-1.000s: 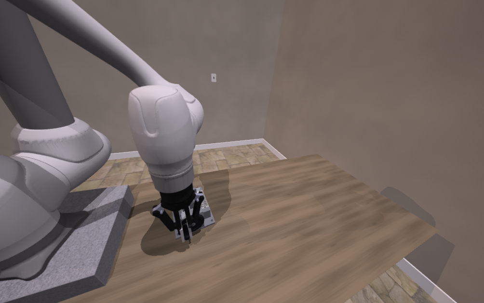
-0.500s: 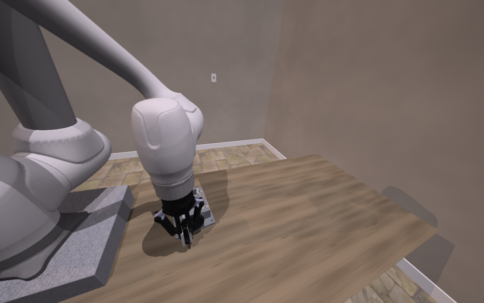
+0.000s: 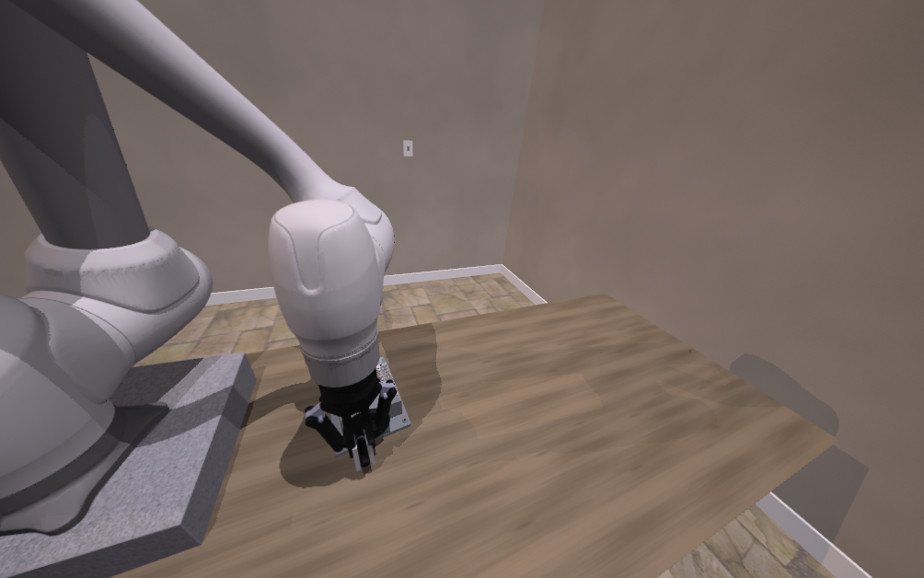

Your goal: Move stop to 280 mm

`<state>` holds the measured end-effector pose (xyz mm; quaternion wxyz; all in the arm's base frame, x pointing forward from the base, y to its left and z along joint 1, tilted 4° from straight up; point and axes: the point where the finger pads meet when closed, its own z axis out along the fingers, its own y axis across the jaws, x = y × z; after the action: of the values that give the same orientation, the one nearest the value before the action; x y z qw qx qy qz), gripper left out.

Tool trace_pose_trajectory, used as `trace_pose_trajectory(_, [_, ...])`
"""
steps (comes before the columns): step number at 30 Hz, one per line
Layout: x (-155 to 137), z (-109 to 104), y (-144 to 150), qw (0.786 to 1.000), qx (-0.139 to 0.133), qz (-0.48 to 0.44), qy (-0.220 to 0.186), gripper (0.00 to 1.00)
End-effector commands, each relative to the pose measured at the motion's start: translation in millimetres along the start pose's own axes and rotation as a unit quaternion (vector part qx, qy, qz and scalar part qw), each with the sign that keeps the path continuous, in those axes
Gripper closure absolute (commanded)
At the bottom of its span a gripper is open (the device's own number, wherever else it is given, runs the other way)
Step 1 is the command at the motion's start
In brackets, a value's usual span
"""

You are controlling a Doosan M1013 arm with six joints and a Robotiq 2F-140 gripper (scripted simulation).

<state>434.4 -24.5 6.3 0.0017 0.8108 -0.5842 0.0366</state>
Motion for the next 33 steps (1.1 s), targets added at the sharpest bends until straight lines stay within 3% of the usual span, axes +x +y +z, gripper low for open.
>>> trace_pose_trajectory(1, [0.0,1.5,-2.4,1.000,0.000,0.000,0.000,0.96])
trace_pose_trajectory(17, [0.0,3.9,-23.7,1.000,0.000,0.000,0.000,0.96])
trace_pose_trajectory(33, [0.0,-11.5,-41.6,1.000,0.000,0.000,0.000,0.96])
